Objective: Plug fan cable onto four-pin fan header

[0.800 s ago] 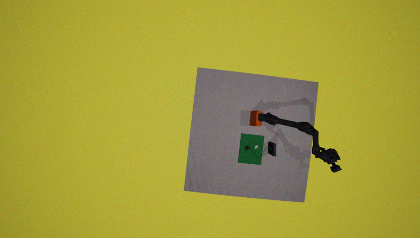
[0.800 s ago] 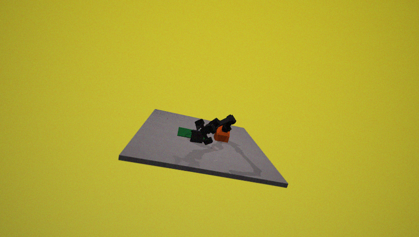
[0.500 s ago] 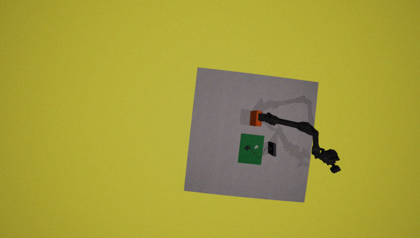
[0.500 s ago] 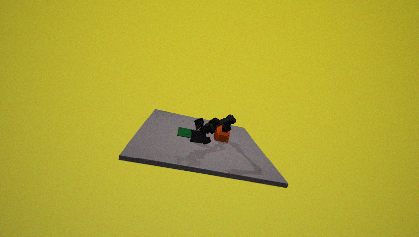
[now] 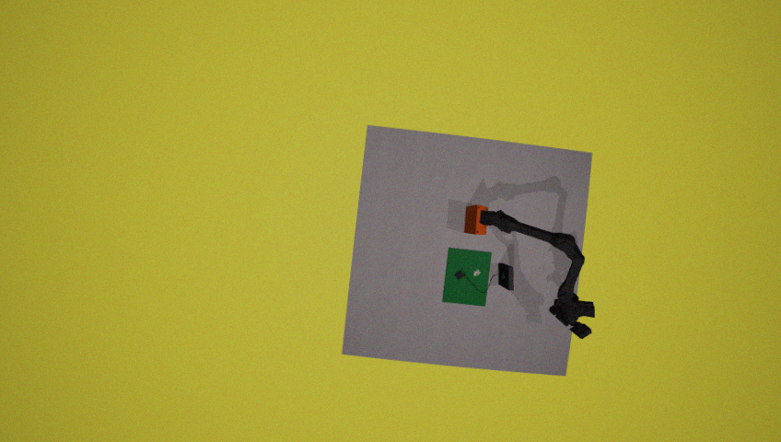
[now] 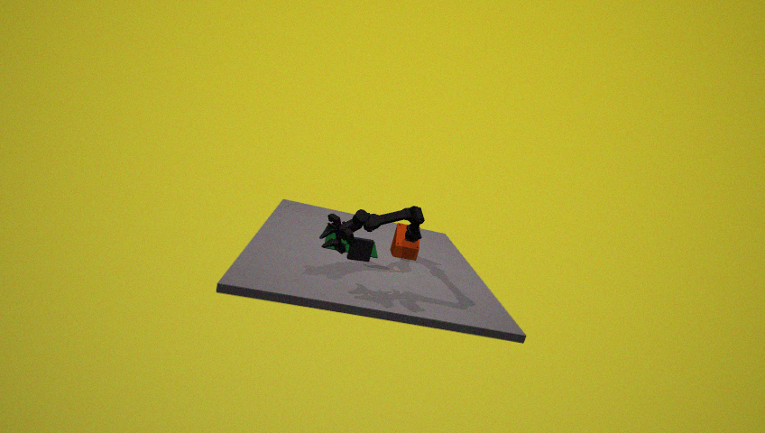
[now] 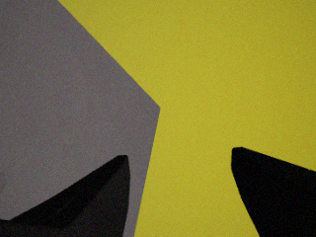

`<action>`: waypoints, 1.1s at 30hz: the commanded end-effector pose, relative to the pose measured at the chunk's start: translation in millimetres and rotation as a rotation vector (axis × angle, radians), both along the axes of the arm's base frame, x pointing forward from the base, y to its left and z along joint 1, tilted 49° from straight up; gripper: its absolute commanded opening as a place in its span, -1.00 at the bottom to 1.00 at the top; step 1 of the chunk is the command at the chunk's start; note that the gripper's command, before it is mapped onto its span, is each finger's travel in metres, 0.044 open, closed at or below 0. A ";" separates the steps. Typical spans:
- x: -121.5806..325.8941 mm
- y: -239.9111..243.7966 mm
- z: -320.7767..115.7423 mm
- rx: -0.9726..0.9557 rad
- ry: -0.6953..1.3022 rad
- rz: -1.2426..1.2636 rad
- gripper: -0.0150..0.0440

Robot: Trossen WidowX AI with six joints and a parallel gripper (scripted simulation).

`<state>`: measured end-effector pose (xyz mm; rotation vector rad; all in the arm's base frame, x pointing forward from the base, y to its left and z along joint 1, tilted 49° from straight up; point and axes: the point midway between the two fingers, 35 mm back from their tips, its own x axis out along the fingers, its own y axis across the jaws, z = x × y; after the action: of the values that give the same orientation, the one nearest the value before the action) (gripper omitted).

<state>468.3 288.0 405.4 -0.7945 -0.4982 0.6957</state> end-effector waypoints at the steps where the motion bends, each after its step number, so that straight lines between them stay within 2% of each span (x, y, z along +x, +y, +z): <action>1: 25.8 -29.9 -65.1 -0.206 0.044 -0.053 0.22; 9: 45.2 -102.0 -180.6 -0.559 0.144 -0.072 0.22; 16: 26.7 -172.8 -277.5 -0.814 0.256 0.012 0.22; 25: -48.2 -253.7 -380.7 -0.994 0.396 0.251 0.22; 33: -141.2 -292.7 -432.1 -0.958 0.450 0.497 0.22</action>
<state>366.1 2.9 -10.3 -1.4359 0.1445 1.4937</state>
